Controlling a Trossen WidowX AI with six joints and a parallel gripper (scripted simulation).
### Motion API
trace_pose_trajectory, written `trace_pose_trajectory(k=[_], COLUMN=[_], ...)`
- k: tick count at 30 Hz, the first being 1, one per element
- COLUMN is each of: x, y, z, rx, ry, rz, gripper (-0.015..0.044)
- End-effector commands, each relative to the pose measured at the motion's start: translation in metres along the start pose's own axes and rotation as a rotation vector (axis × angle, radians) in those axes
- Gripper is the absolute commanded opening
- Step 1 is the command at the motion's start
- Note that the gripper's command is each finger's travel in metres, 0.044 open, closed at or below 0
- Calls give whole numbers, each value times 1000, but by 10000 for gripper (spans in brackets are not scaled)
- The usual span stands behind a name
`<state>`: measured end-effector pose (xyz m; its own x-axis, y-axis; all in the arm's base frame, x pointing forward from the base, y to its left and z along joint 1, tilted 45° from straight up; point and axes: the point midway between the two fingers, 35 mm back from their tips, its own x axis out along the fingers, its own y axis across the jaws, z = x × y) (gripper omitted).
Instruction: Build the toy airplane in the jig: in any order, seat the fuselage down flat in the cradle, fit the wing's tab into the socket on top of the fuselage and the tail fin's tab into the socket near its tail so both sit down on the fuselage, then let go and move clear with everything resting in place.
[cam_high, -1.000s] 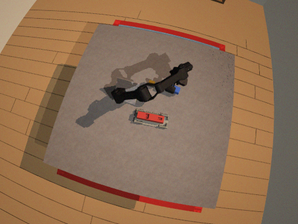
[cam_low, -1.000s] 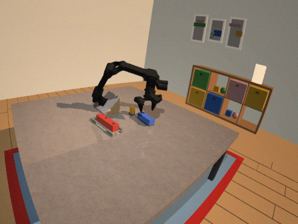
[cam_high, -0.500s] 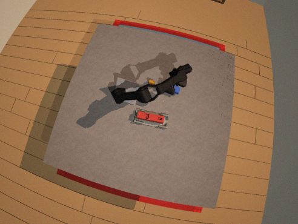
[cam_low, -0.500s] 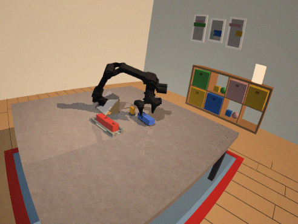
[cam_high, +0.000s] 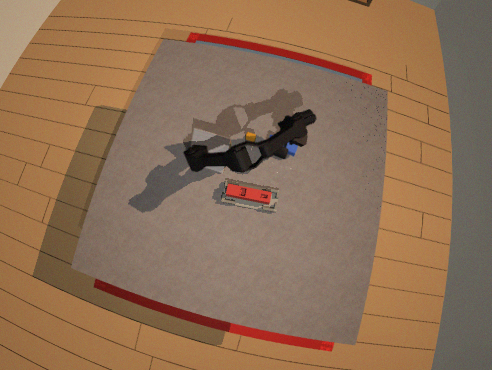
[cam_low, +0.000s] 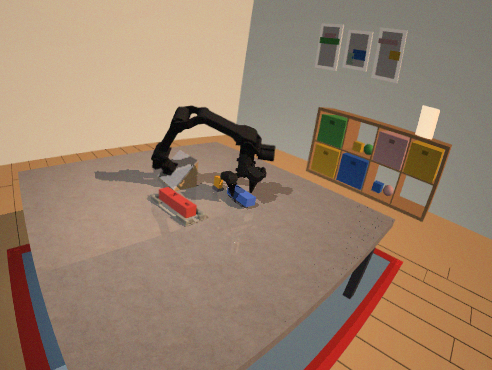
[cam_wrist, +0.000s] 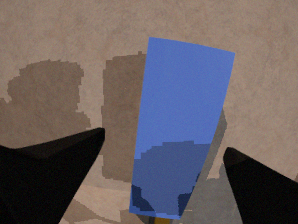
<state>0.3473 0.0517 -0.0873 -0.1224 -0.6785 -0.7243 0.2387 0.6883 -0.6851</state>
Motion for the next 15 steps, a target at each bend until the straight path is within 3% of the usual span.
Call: trace_pose_trajectory(k=[1, 5, 15], x=[10, 14, 14], y=[-2, -2, -2], z=[0, 0, 0], rx=[-4, -4, -4], ry=[4, 4, 4], rz=[-6, -7, -7], gripper=[440, 440, 197])
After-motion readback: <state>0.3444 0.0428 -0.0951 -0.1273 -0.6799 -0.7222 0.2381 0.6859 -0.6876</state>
